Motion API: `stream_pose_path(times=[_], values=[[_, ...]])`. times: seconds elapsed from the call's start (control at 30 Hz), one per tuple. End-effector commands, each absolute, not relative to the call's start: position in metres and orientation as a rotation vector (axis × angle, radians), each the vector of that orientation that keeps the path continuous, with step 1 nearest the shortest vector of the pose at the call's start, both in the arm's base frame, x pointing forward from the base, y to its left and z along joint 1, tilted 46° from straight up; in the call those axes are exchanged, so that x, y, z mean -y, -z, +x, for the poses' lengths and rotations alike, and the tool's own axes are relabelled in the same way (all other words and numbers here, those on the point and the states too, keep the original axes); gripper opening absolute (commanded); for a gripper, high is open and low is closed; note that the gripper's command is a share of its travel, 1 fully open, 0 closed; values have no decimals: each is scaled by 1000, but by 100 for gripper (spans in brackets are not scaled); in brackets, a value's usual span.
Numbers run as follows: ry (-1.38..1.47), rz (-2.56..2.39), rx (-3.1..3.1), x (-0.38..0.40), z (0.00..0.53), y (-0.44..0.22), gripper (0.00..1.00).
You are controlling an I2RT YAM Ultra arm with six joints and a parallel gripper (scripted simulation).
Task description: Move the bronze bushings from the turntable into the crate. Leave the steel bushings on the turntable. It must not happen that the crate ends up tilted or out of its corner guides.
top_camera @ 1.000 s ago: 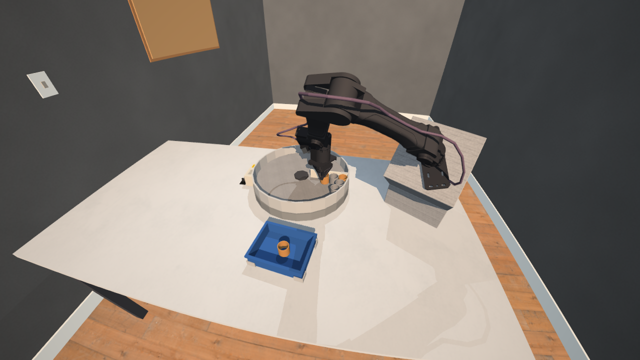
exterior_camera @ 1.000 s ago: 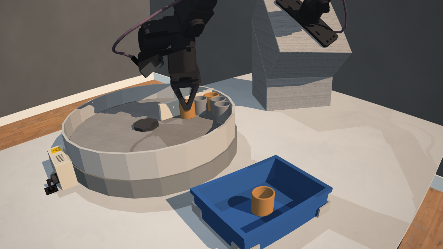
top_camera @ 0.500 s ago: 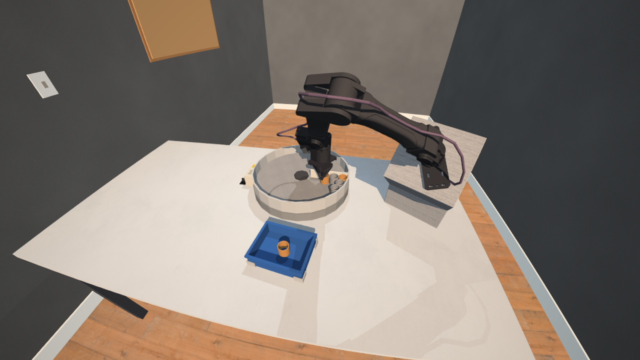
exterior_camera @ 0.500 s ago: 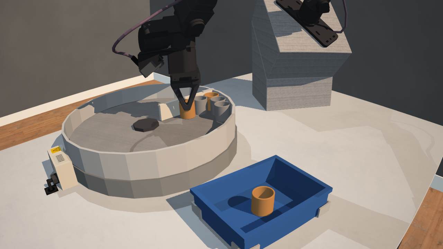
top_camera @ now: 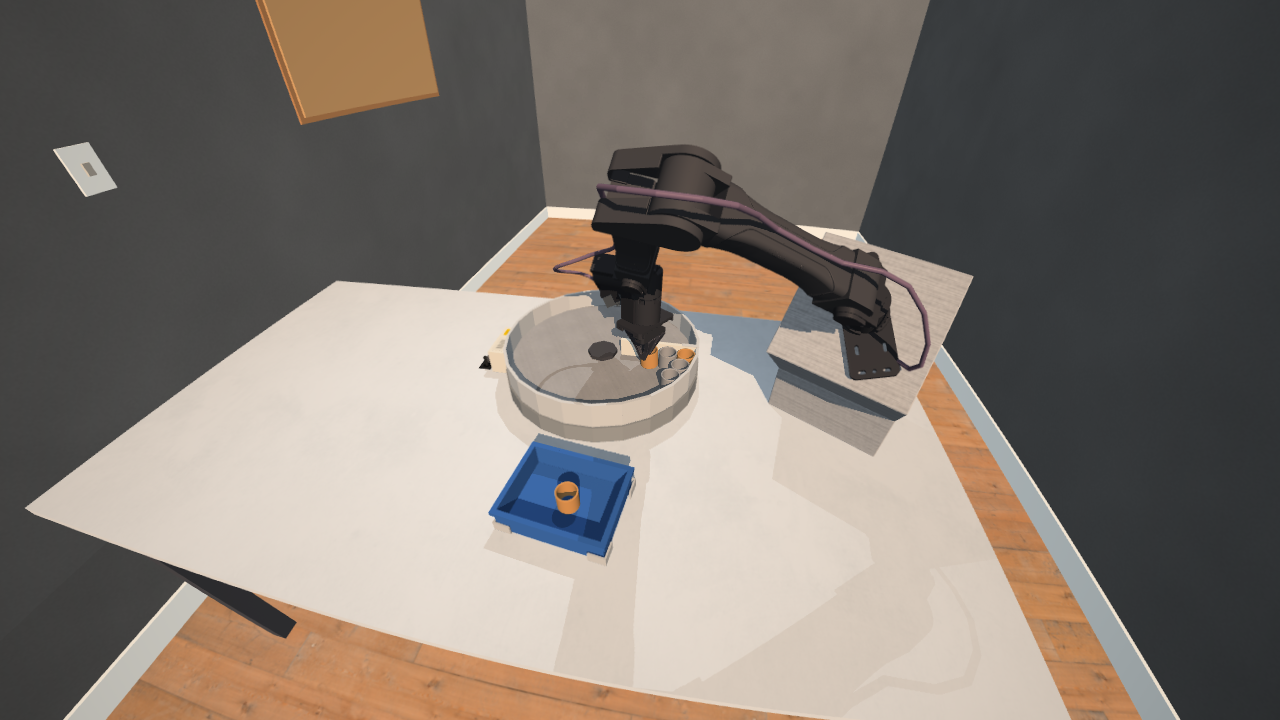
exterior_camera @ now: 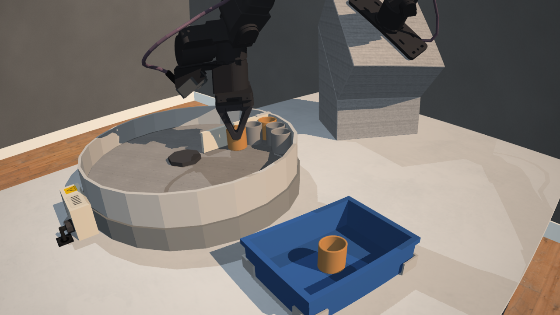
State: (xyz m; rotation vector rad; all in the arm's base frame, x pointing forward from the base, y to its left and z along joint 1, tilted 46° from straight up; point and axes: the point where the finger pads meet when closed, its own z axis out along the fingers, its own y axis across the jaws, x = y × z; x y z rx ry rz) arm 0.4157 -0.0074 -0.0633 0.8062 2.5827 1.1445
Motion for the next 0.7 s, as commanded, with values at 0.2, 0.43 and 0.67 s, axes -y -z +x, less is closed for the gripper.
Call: stream_pose_path(times=[0.2,0.43,0.67], values=[[-1115,863,-2609,16,403,76,0],[-1099,828,-2581,33,404,46,0],[-1085,805,-2564,52,403,23,0]])
